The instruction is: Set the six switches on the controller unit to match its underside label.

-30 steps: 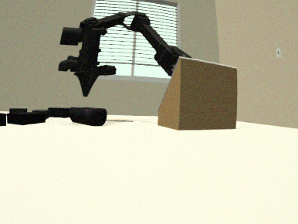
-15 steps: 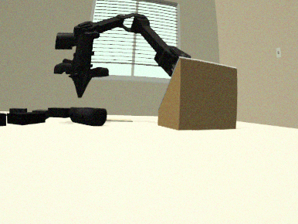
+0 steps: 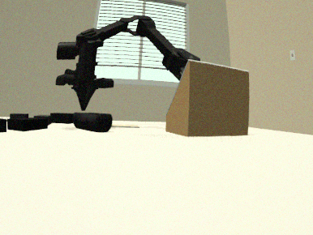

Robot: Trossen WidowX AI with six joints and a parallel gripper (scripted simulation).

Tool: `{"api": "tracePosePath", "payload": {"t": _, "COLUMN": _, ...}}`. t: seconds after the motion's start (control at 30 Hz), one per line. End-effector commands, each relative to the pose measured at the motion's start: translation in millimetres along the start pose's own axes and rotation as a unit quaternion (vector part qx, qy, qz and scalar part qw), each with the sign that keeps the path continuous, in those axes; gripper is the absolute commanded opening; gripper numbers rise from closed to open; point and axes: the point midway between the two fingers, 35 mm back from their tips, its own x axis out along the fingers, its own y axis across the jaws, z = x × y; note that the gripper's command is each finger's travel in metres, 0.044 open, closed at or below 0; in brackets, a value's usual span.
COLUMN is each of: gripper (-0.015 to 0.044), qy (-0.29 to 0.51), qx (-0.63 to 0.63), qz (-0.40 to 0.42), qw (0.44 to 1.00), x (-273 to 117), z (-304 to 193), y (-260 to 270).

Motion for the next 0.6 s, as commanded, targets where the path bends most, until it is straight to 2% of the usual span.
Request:
{"api": "tracePosePath", "payload": {"t": 0.0, "gripper": 0.0000, "qy": -0.001, "qx": -0.003, "qz": 0.000, "qw": 1.000, "x": 5.3, "z": -0.6, "y": -0.2}}
{"api": "tracePosePath", "payload": {"t": 0.57, "gripper": 0.0000, "qy": -0.001, "qx": -0.001, "qz": 0.000, "qw": 1.000, "x": 13.0, "z": -0.4, "y": -0.5}}
